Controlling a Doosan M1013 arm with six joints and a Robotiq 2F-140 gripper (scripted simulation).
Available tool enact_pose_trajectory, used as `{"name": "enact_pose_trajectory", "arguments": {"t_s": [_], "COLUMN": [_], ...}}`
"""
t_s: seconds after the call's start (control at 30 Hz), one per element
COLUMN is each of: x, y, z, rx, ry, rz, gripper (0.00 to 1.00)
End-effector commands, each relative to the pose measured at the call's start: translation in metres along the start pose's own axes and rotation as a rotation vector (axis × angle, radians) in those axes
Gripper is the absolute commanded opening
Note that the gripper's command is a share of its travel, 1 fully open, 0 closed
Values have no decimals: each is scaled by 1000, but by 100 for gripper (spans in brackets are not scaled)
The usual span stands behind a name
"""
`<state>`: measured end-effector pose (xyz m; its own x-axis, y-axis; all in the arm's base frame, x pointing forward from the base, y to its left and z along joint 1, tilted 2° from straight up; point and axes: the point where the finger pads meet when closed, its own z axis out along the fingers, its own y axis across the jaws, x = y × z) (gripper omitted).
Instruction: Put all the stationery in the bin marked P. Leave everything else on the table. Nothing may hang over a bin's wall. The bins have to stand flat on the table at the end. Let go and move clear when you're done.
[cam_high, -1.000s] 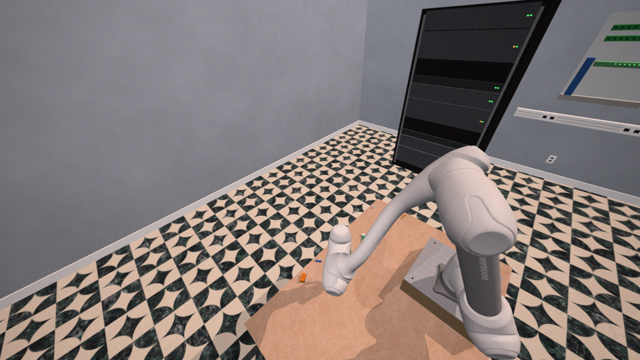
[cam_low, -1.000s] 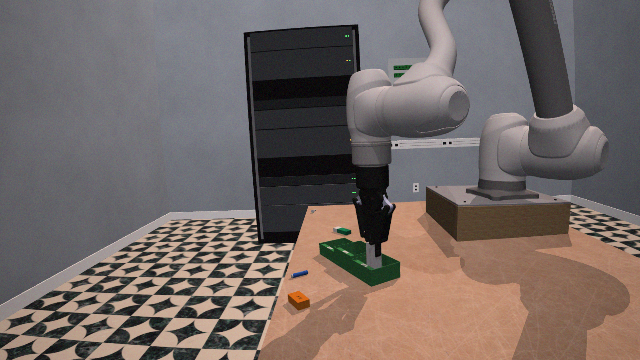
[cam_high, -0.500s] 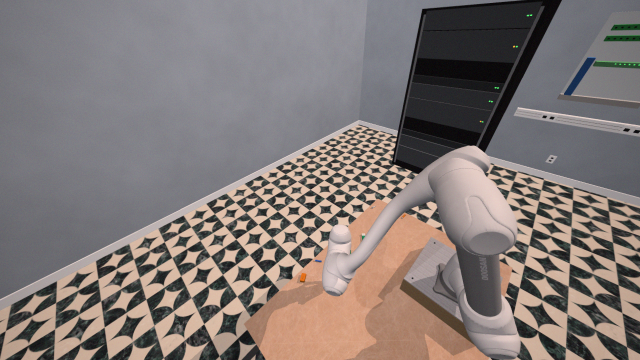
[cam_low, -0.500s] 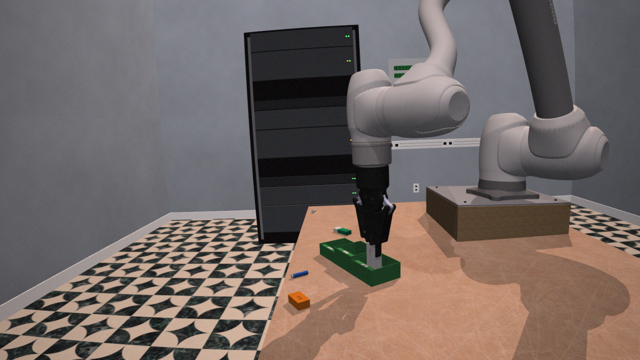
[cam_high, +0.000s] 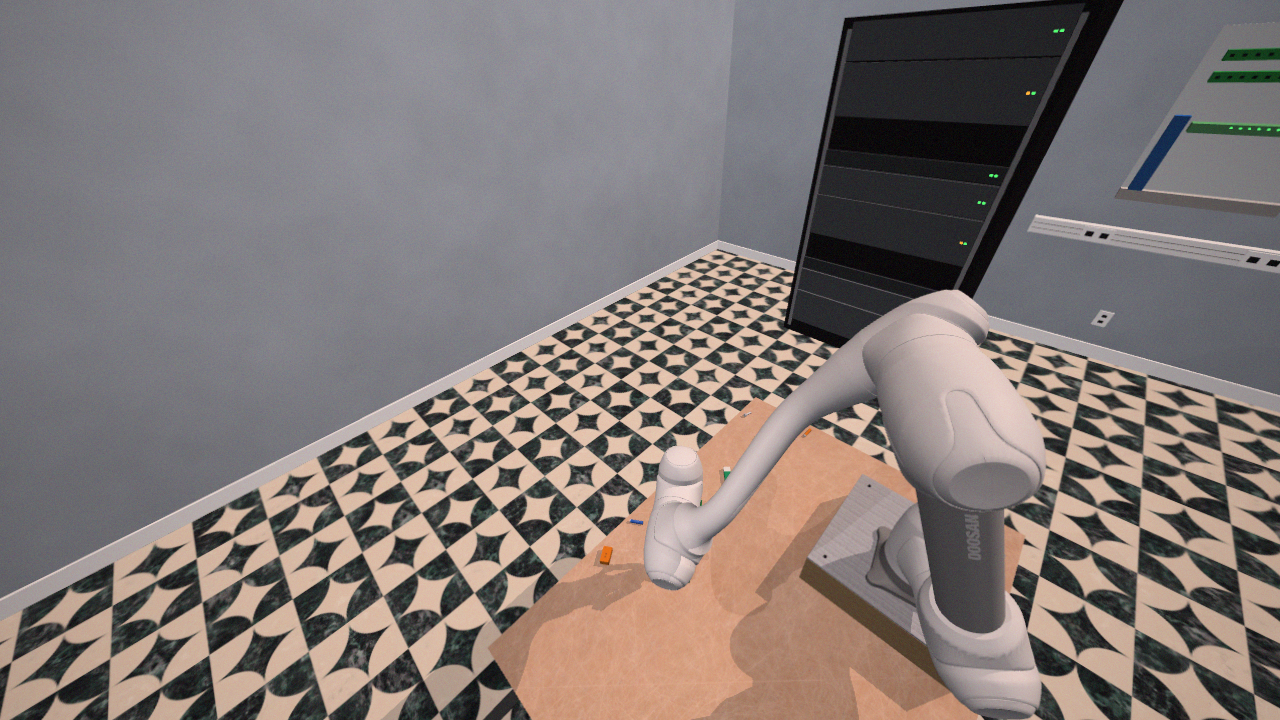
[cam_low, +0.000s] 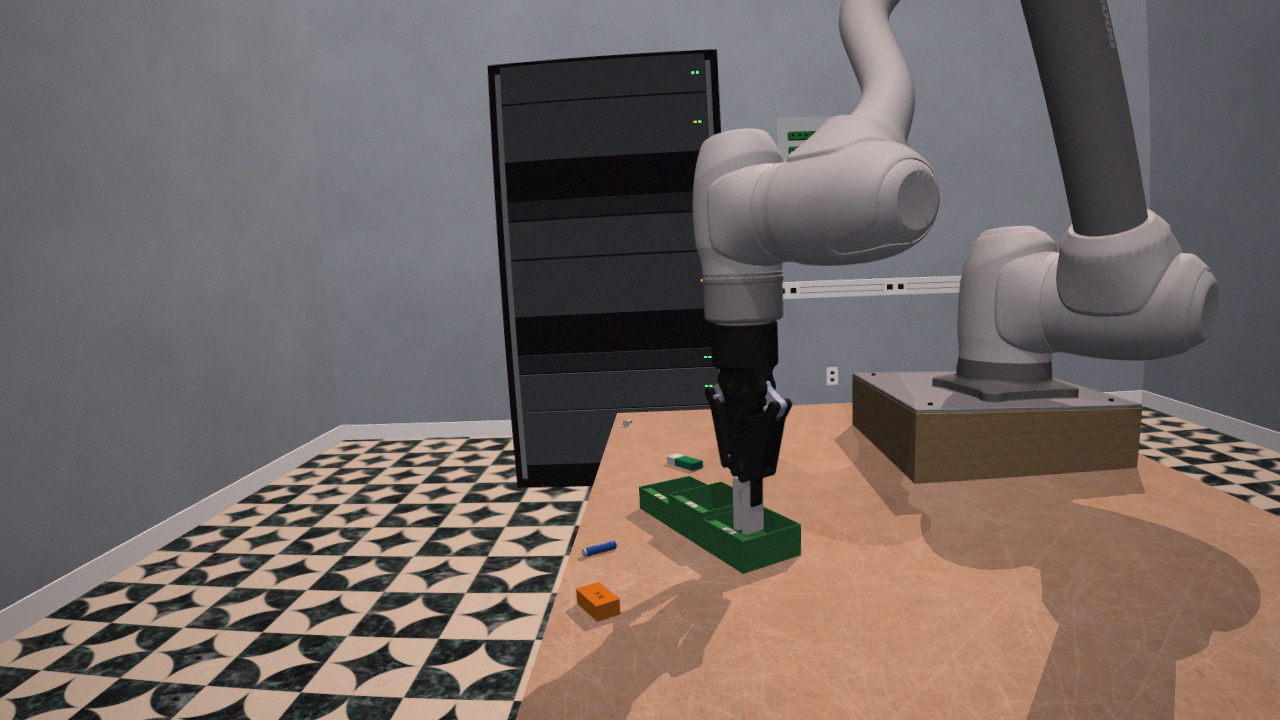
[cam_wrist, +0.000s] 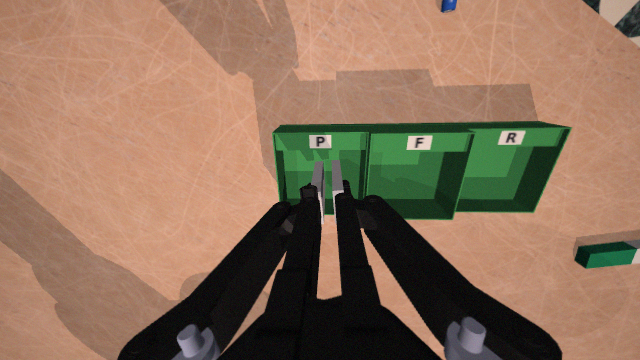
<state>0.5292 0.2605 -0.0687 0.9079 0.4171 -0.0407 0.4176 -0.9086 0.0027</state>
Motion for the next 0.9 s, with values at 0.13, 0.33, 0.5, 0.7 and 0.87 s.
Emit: {"name": "enact_pose_trajectory", "arguments": {"t_s": [0.13,0.33,0.5,0.7,0.87], "x": [0,0,1,1,0], "y": [0,0,0,0,0], "z": [-10,-16,-31,-50,-75], "rx": [0,0,0,0,0], "ry": [1,1,1,1,1], "rz": [0,0,0,0,0], "gripper": [15,15,15,15,15]}}
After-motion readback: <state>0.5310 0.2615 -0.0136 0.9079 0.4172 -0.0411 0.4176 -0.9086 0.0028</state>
